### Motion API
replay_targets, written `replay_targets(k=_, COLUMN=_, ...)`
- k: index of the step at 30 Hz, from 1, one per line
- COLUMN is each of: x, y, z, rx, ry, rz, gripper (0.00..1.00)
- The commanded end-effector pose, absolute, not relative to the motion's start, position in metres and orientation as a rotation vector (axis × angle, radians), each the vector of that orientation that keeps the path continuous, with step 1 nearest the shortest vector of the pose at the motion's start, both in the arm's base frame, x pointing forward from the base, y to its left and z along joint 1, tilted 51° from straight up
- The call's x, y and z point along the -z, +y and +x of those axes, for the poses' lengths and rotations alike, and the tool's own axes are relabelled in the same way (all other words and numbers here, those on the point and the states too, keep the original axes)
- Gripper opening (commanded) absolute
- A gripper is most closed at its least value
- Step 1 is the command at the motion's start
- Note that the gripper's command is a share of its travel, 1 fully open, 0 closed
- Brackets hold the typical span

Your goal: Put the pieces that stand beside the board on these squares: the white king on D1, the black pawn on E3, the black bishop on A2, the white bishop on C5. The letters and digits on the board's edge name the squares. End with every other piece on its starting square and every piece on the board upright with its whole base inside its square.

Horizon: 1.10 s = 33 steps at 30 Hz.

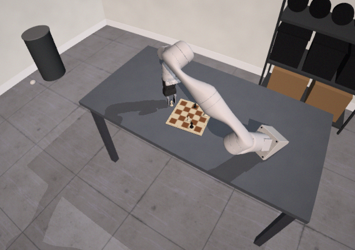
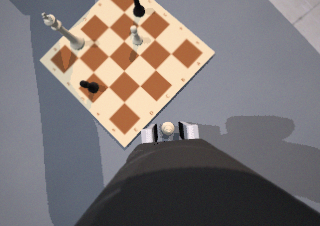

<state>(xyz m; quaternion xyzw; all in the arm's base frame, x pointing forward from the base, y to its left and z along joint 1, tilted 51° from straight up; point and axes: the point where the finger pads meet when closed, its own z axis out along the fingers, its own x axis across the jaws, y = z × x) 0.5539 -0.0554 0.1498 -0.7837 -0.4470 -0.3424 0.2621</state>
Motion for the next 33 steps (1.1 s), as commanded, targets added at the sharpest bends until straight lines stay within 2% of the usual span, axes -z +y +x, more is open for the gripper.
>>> replay_targets(k=1, x=-0.1502, y=-0.053, z=0.5559, rx=0.935, ry=-1.212, rz=-2.117, gripper=0.73)
replay_targets(k=18, x=-0.1502, y=-0.053, z=0.5559, rx=0.935, ry=-1.212, rz=-2.117, gripper=0.73)
replay_targets(k=19, x=-0.1502, y=-0.053, z=0.5559, rx=0.935, ry=-1.212, rz=-2.117, gripper=0.0)
replay_targets(k=33, x=-0.1502, y=-0.053, z=0.5559, rx=0.935, ry=-1.212, rz=-2.117, gripper=0.0)
